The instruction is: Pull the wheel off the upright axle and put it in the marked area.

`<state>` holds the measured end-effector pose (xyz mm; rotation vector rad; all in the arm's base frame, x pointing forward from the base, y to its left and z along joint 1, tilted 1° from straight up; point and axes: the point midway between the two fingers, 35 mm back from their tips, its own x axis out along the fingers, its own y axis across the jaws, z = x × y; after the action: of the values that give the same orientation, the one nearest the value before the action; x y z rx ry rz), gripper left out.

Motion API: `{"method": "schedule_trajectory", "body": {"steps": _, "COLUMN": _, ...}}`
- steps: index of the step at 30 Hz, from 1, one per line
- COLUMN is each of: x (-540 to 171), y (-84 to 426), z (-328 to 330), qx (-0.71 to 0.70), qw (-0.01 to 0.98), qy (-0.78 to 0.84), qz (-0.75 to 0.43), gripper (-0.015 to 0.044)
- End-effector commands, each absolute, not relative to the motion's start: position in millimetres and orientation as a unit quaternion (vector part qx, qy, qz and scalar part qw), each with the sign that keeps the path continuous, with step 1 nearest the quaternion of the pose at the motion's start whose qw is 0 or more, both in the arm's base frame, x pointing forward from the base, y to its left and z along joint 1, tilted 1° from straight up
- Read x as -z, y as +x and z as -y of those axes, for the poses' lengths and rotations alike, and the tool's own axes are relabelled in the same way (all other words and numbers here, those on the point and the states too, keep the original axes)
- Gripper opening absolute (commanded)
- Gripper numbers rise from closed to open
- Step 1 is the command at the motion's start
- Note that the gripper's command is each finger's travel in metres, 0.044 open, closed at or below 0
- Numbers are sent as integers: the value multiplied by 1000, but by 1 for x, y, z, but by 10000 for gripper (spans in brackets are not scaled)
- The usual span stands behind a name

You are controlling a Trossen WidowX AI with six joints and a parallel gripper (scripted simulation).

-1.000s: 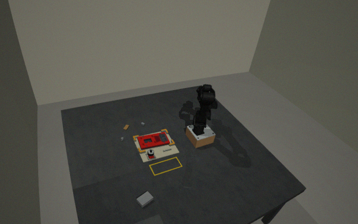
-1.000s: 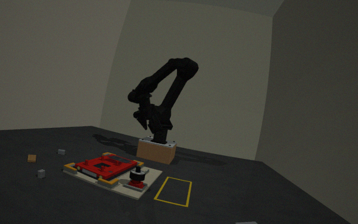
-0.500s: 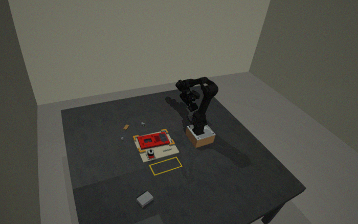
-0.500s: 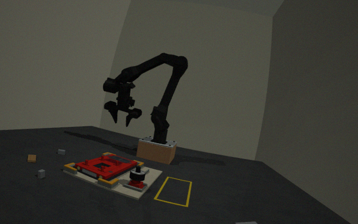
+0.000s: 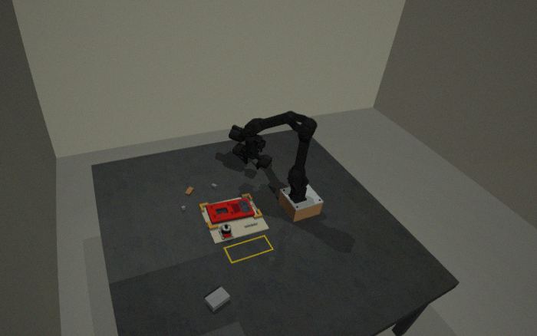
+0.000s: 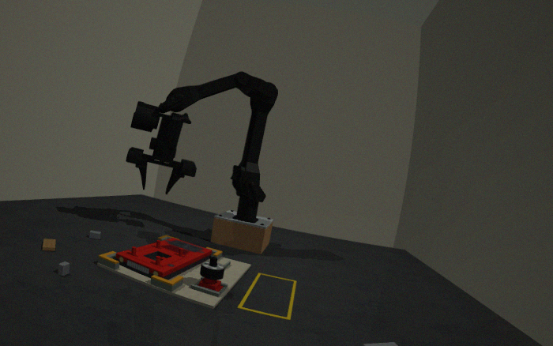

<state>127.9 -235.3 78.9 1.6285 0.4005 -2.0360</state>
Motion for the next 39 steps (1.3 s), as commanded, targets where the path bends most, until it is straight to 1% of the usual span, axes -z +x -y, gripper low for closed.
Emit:
{"method": "schedule_trajectory", "body": {"steps": 1, "x": -79, "y": 171, "z": 217, "qx": 719, "qw": 298, "qy": 594, "qz": -205, "gripper": 300}}
{"method": "schedule_trajectory", "body": {"steps": 6, "x": -79, "y": 223, "z": 187, "qx": 680, "qw": 351, "qy": 586, "qz": -267, "gripper": 300}}
{"method": "schedule_trajectory", "body": {"steps": 14, "x": -79, "y": 297, "z": 111, "qx": 604, "qw": 427, "qy": 566, "qz": -364, "gripper": 300}}
{"method": "schedule_trajectory", "body": {"steps": 23, "x": -82, "y": 353, "z": 9, "qx": 524, "qw": 489, "qy": 532, "qz": -451, "gripper": 300}}
{"method": "schedule_trajectory", "body": {"steps": 27, "x": -84, "y": 367, "z": -31, "qx": 491, "qw": 512, "qy": 514, "qz": -482, "gripper": 300}}
{"method": "schedule_trajectory", "body": {"steps": 33, "x": -80, "y": 367, "z": -33, "qx": 489, "qw": 513, "qy": 513, "qz": -484, "gripper": 300}}
{"method": "schedule_trajectory", "body": {"steps": 39, "x": -44, "y": 368, "z": -32, "qx": 490, "qw": 513, "qy": 513, "qz": -484, "gripper": 300}}
